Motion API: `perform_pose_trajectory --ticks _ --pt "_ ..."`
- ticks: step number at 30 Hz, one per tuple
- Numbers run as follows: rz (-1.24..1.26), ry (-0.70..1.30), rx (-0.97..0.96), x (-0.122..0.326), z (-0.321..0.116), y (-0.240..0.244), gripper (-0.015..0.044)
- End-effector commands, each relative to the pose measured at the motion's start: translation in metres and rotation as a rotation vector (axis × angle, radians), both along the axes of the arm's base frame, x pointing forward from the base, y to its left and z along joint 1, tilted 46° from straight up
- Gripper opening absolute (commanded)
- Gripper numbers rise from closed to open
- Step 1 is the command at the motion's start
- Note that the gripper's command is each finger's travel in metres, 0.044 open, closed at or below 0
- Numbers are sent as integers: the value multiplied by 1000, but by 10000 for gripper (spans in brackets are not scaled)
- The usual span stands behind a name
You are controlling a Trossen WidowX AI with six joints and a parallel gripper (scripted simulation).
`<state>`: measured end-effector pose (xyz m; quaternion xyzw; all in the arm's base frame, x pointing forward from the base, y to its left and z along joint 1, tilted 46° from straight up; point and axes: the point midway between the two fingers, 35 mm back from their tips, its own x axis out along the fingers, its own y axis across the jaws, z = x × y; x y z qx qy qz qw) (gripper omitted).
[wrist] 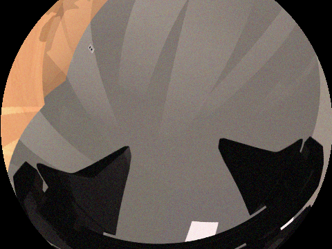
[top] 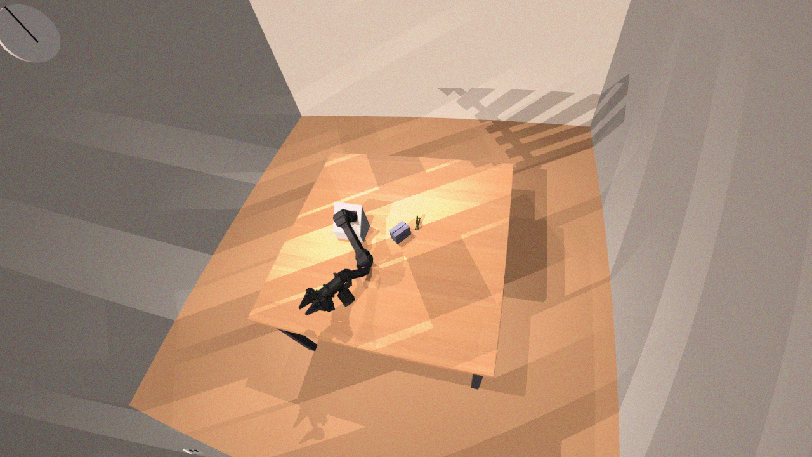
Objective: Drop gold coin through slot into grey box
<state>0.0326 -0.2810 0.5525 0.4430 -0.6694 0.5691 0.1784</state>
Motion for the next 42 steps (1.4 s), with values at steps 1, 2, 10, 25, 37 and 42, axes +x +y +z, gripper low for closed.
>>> perform_pose_trajectory --ticks 1,2,10,25,37,42 --pt "-4 4 -1 -1 1 1 374" --pt "-17 14 -6 -3 4 5 348" --pt "-194 46 -214 -51 51 92 161" --pt "-536 75 -701 -96 76 311 161" --pt "-895 112 -1093 -63 33 481 161" --pt "-1060 130 -1270 -28 -4 543 161"
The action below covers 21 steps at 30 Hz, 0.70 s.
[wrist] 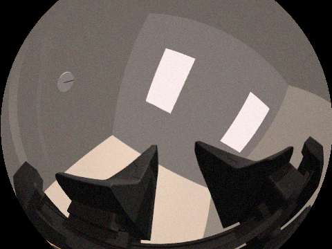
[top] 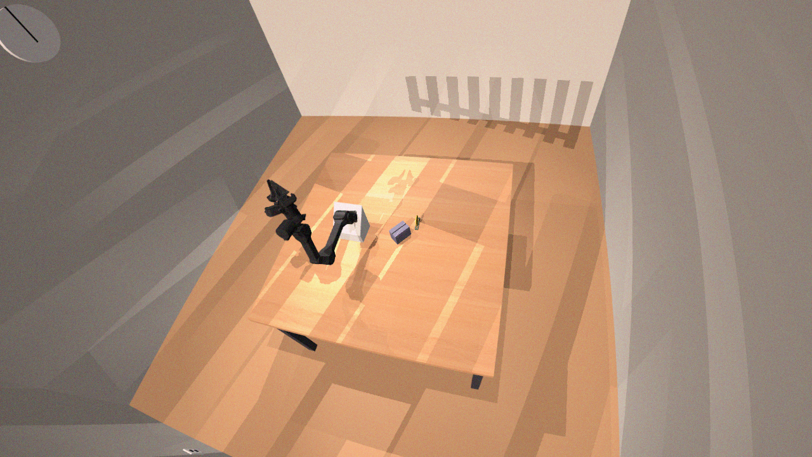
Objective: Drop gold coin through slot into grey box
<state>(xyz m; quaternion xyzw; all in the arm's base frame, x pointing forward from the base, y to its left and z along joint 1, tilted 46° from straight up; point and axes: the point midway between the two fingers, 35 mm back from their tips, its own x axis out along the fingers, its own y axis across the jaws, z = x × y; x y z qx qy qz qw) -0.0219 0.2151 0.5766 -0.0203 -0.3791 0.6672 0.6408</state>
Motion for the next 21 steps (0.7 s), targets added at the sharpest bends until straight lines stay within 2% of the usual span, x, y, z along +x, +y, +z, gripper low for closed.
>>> perform_pose_trajectory --ticks 1,11,21 --pt "-150 9 -173 35 -37 58 161" --pt "-461 66 -545 136 -136 134 161" --pt "-761 172 -934 247 -253 144 161"
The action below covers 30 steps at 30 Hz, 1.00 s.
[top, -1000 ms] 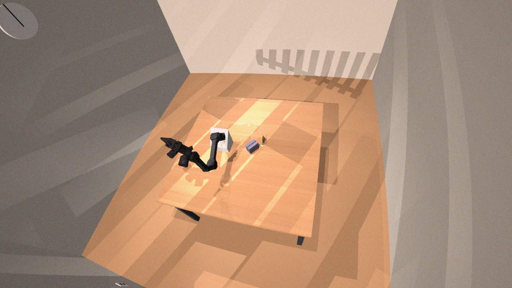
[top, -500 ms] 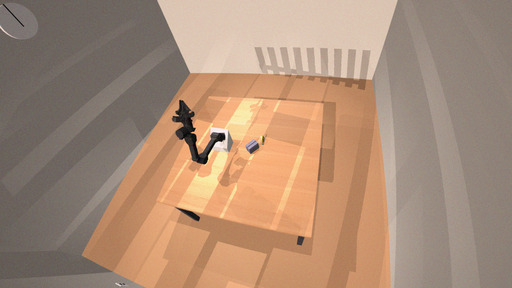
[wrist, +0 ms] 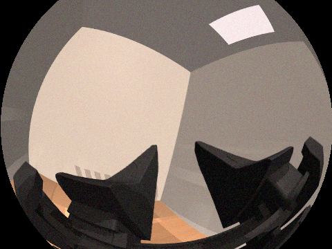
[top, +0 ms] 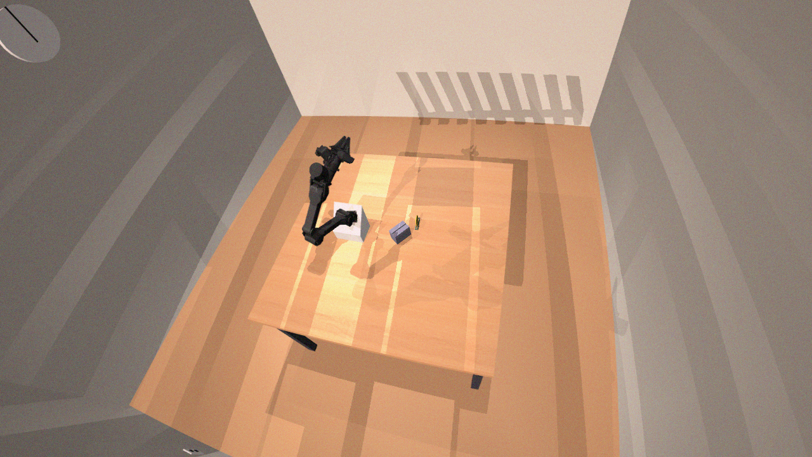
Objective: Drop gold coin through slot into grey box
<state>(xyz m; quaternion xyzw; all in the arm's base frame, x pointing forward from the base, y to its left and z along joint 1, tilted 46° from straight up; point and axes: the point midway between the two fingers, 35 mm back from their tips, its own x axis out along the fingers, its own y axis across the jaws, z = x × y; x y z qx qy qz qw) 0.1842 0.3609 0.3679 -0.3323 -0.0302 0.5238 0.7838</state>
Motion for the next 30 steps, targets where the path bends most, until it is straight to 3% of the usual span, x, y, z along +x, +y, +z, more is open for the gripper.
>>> perform_pose_trajectory --ticks 1,16,30 --pt "-139 48 -185 51 -57 -4 161" --pt "-467 254 -877 168 -247 -103 161" --pt "-480 612 -1618 179 -401 -265 161"
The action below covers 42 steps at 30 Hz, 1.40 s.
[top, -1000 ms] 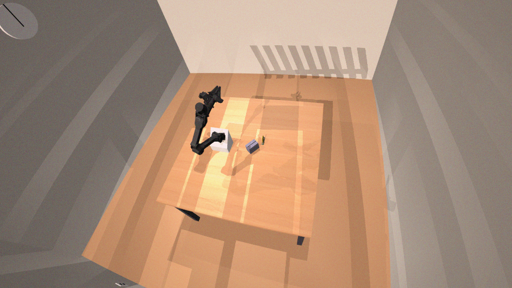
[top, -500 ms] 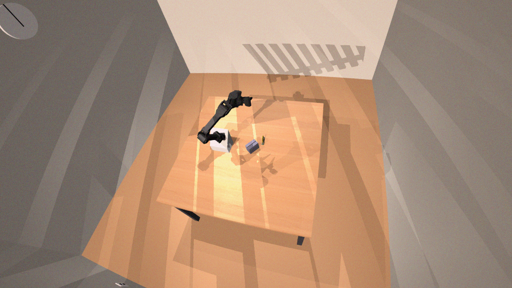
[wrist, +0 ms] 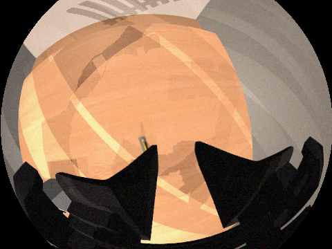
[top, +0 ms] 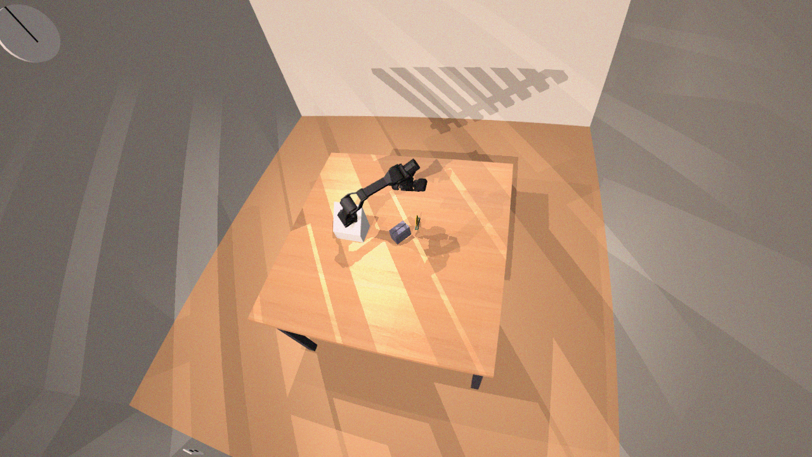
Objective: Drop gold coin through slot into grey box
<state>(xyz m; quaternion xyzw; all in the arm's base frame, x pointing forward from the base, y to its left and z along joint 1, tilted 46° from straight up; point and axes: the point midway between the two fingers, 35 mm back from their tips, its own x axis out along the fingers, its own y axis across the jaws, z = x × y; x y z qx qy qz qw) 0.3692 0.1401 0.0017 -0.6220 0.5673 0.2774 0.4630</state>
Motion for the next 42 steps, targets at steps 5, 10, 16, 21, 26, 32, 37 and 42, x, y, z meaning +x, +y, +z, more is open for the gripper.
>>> perform_pose_trajectory --ticks 5,10,16,21,26,32,37,42 --pt "-36 326 -302 -19 -66 -90 161" --pt "-35 346 -316 -22 -61 -102 161" --pt "-36 344 -317 -24 -78 -119 161" --pt "-35 345 -318 -25 -85 -127 161" --pt "-36 345 -318 -26 -95 -136 161" --pt "-36 345 -318 -26 -97 -137 161" --pt "-35 345 -318 -26 -101 -141 161" --pt "-35 345 -318 -26 -107 -147 161"
